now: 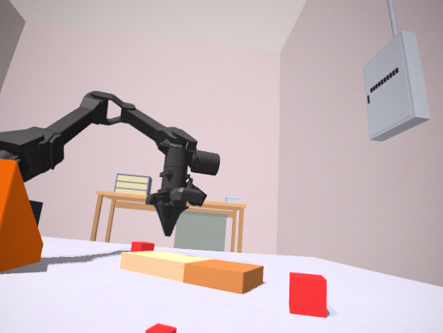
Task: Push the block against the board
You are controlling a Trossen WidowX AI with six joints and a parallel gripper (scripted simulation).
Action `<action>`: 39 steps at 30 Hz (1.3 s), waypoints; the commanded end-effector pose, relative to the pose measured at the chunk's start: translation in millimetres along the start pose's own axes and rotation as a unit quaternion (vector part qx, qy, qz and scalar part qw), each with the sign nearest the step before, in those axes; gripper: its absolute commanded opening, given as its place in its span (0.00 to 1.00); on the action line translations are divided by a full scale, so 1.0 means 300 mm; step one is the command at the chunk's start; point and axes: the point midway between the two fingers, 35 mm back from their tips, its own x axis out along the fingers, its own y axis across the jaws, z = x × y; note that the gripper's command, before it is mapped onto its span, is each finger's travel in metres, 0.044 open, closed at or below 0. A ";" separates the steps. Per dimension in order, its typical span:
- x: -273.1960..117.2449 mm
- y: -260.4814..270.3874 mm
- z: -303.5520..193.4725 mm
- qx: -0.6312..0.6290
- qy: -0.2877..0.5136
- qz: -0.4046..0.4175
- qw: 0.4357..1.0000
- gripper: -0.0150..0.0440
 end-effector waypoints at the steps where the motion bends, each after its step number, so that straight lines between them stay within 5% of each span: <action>1: -0.001 -0.018 0.036 -0.061 -0.002 0.002 0.998 0.25; 19: 0.009 -0.131 0.155 -0.334 -0.004 0.004 0.943 0.25; 24: 0.020 -0.133 0.156 -0.336 -0.004 0.004 0.942 0.25; 29: 0.192 -0.128 0.156 -0.336 -0.005 0.005 0.942 0.25; 39: 0.193 -0.142 0.141 -0.336 -0.005 0.005 0.942 0.25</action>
